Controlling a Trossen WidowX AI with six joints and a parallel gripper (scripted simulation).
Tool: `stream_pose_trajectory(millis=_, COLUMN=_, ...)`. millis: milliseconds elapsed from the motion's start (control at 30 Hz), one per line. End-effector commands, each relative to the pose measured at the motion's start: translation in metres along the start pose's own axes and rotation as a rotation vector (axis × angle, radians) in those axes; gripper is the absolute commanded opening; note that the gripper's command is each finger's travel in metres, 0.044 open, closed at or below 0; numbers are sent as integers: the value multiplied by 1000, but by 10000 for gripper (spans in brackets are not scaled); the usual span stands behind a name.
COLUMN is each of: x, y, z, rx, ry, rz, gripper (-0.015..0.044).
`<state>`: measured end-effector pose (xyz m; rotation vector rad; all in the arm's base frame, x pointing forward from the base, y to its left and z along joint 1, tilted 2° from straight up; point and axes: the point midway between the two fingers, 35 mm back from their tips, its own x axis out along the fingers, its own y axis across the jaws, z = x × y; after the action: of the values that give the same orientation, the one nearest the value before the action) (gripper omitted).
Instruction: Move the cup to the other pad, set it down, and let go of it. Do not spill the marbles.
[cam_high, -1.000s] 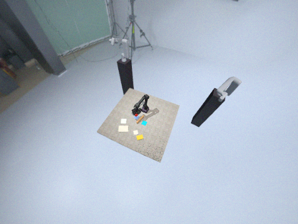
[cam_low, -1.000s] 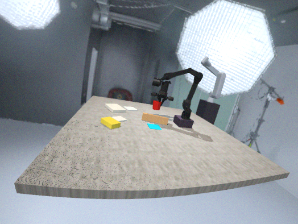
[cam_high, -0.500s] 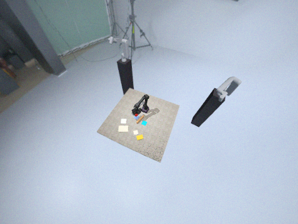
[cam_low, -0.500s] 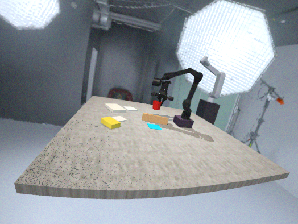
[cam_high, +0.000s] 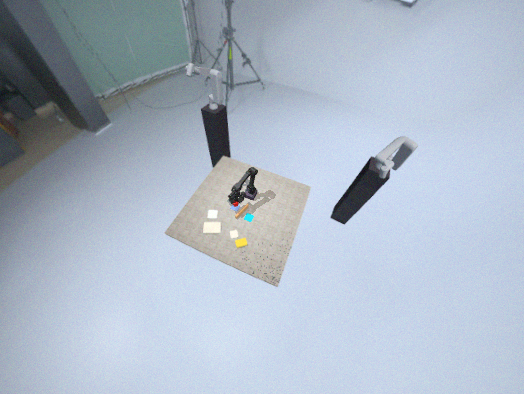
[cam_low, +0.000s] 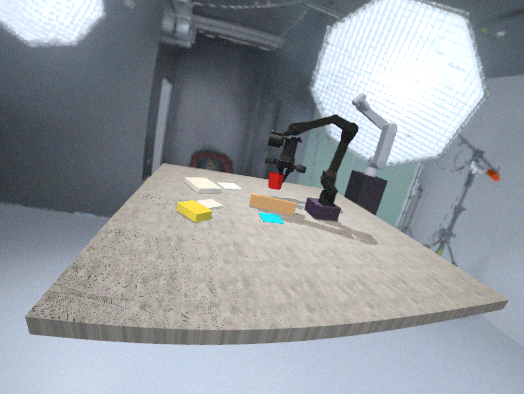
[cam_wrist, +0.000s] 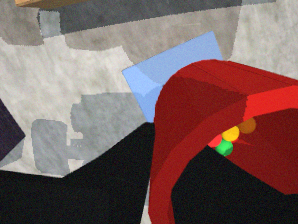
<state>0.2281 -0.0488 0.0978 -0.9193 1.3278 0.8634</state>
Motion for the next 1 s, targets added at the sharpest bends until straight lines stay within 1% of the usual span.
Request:
stream_pose_trajectory(millis=0, x=0, y=2, z=5, rx=1, ry=1, rz=3, gripper=0)
stream_pose_trajectory(millis=967, x=-1, y=14, z=53, rx=0, ry=-5, rz=5, gripper=0)
